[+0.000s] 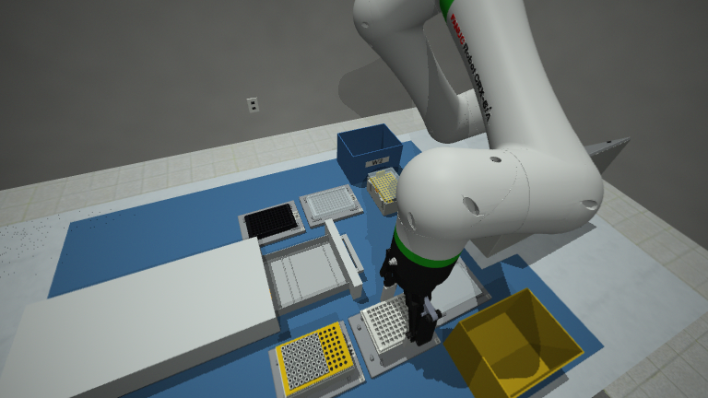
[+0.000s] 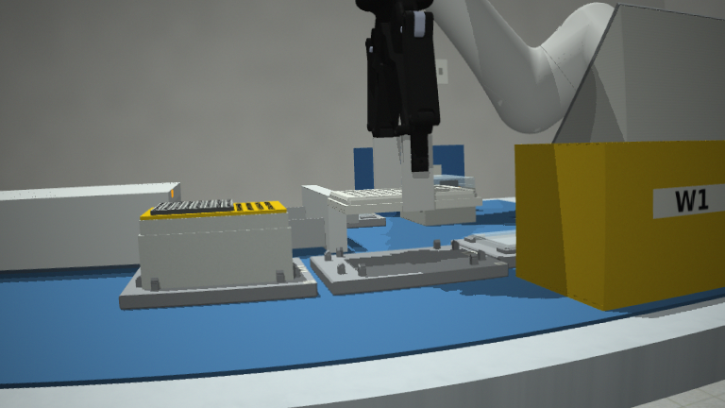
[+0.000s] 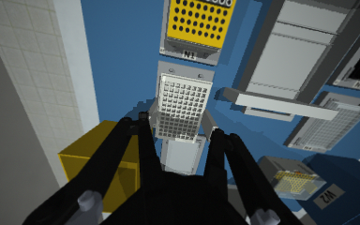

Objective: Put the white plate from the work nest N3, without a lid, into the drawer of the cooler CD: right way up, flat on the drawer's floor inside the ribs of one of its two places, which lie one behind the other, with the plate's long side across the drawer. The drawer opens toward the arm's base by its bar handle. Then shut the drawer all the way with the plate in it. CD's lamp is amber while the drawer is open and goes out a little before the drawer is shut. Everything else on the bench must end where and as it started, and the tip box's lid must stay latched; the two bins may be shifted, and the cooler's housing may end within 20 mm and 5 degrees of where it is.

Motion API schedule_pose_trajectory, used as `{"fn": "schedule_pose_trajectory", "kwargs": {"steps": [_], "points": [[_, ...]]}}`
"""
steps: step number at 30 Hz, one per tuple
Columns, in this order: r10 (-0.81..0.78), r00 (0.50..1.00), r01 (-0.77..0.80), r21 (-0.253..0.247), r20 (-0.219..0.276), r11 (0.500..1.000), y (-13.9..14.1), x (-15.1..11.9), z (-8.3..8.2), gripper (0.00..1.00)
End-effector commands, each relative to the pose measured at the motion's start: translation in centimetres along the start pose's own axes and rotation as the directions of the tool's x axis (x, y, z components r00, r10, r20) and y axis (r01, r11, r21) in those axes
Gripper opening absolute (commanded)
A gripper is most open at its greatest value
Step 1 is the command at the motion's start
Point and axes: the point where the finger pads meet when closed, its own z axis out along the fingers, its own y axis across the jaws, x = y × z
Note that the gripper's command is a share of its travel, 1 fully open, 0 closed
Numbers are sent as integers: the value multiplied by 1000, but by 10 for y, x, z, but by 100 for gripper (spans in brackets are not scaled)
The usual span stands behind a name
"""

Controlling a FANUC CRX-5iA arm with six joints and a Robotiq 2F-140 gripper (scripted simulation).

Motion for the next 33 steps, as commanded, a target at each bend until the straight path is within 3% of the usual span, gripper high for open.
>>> {"fn": "schedule_pose_trajectory", "kwargs": {"steps": [1,33], "points": [[0,1000,0,0,0,1000,0,0,-3,0],[0,1000,0,0,0,1000,0,0,-41,0]]}}
